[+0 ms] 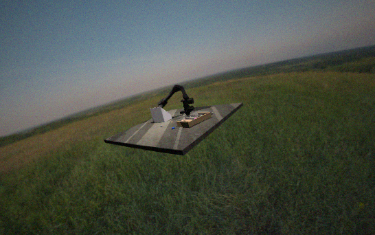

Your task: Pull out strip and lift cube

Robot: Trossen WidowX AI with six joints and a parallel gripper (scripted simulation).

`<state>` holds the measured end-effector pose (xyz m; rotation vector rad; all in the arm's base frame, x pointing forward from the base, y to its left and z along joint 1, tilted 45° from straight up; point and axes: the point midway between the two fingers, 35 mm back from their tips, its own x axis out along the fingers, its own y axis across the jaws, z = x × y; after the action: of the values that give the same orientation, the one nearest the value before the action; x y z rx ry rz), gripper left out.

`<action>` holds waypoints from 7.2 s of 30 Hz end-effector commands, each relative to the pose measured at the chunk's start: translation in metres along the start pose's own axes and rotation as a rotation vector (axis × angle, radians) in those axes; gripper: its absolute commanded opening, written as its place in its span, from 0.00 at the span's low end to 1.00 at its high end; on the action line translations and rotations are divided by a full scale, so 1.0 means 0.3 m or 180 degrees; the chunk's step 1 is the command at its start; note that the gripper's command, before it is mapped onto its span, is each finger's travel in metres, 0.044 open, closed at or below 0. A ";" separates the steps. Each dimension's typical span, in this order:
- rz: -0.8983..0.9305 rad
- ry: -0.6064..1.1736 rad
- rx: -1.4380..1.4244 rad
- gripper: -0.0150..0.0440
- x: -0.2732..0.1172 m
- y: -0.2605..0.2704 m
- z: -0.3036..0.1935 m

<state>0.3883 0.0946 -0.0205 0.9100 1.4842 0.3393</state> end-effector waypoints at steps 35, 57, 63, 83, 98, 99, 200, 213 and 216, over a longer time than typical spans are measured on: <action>-0.0021 0.0044 0.0022 0.25 0.016 -0.007 -0.208; -0.0020 0.0050 0.0028 0.25 0.015 -0.009 -0.322; -0.0020 0.0051 0.0029 0.25 0.015 -0.010 -0.352; -0.0020 0.0056 0.0034 0.25 0.014 -0.011 -0.452; -0.0020 0.0060 0.0037 0.25 0.013 -0.012 -0.531; -0.0020 0.0060 0.0038 0.25 0.013 -0.012 -0.534; -0.0024 0.0020 0.0463 0.68 -0.029 0.014 0.216; -0.0034 0.0015 0.0443 0.43 -0.029 0.017 0.216; -0.0034 0.0016 0.0444 0.30 -0.030 0.016 0.215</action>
<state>0.4498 0.0719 -0.0217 1.0129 1.5318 0.2319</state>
